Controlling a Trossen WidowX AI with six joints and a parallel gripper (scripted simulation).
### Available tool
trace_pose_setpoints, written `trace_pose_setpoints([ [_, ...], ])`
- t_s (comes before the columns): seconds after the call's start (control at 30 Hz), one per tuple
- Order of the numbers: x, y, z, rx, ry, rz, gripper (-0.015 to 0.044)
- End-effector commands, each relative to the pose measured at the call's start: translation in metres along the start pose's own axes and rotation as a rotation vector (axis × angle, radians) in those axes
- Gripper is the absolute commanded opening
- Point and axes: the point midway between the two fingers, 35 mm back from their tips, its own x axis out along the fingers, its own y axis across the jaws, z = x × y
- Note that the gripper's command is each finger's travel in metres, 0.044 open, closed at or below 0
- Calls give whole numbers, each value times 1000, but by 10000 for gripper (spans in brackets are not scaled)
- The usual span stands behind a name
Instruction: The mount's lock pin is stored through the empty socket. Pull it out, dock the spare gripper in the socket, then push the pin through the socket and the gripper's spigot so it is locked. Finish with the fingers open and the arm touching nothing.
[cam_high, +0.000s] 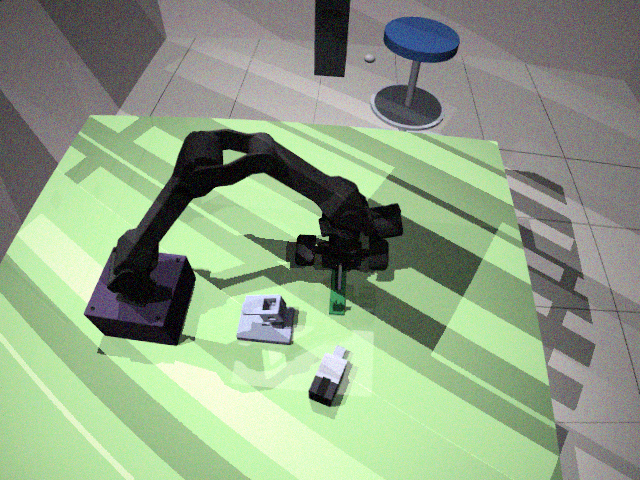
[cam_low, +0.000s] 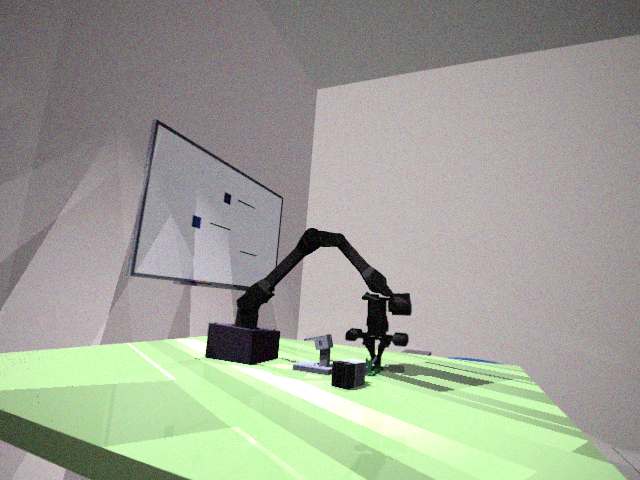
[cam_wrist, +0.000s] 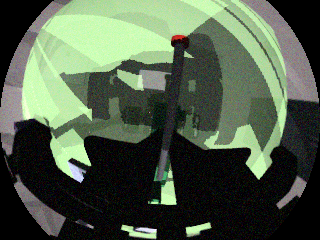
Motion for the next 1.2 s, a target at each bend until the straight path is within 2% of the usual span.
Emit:
trace_pose_setpoints([
  [0.0, 1, 0, 0, 4, -3, 1, 0],
  [0.83, -29, 6, 3, 10, 8, 33, 0],
  [1.17, -24, 7, 2, 13, 10, 40, 0],
])
